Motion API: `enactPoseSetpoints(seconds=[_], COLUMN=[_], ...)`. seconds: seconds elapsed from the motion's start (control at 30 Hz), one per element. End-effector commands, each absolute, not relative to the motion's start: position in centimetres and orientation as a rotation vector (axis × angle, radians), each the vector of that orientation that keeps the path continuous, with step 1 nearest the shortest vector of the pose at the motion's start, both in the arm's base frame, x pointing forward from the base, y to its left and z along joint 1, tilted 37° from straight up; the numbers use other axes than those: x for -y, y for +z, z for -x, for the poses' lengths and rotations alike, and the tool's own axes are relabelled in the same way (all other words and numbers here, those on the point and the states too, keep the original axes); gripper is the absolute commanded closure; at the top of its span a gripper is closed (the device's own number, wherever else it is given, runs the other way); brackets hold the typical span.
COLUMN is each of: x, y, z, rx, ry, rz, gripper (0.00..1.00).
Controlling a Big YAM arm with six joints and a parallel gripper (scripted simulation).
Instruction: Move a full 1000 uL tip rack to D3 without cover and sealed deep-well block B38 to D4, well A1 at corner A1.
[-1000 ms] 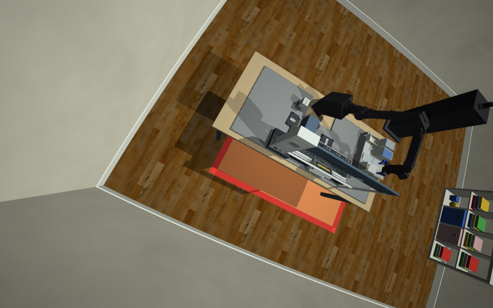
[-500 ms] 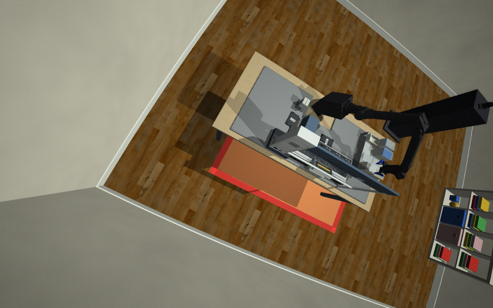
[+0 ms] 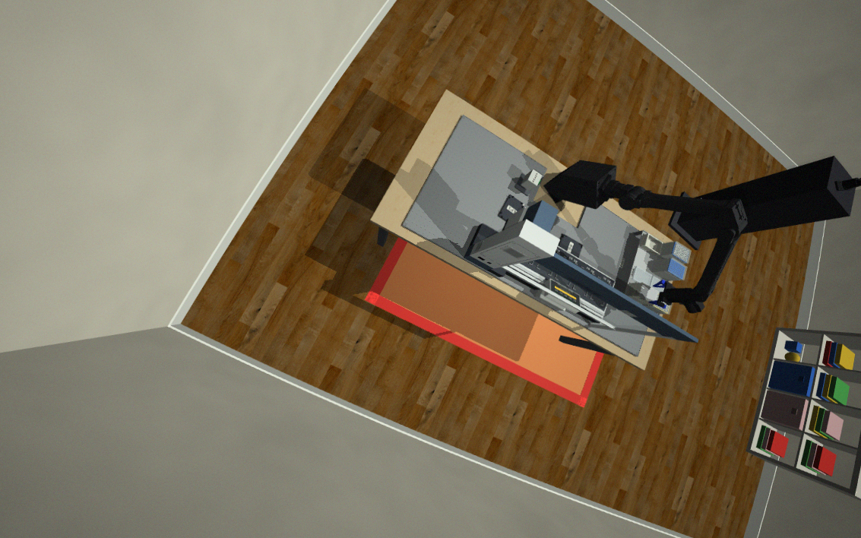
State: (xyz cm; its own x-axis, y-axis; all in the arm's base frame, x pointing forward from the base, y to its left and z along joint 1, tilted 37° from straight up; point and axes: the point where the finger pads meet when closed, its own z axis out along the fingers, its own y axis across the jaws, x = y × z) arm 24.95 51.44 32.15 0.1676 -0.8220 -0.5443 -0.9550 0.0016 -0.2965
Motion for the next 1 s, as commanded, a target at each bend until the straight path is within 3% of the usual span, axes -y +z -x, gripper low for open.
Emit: enactPoseSetpoints(seconds=[0.0,0.97], x=[-52.4,-53.6], y=[31.2,30.1], z=[-24.8,-25.3], rx=[-1.685,-1.682], ry=[0.289,0.289], rz=[1.844,1.841], gripper=[0.00,0.00])
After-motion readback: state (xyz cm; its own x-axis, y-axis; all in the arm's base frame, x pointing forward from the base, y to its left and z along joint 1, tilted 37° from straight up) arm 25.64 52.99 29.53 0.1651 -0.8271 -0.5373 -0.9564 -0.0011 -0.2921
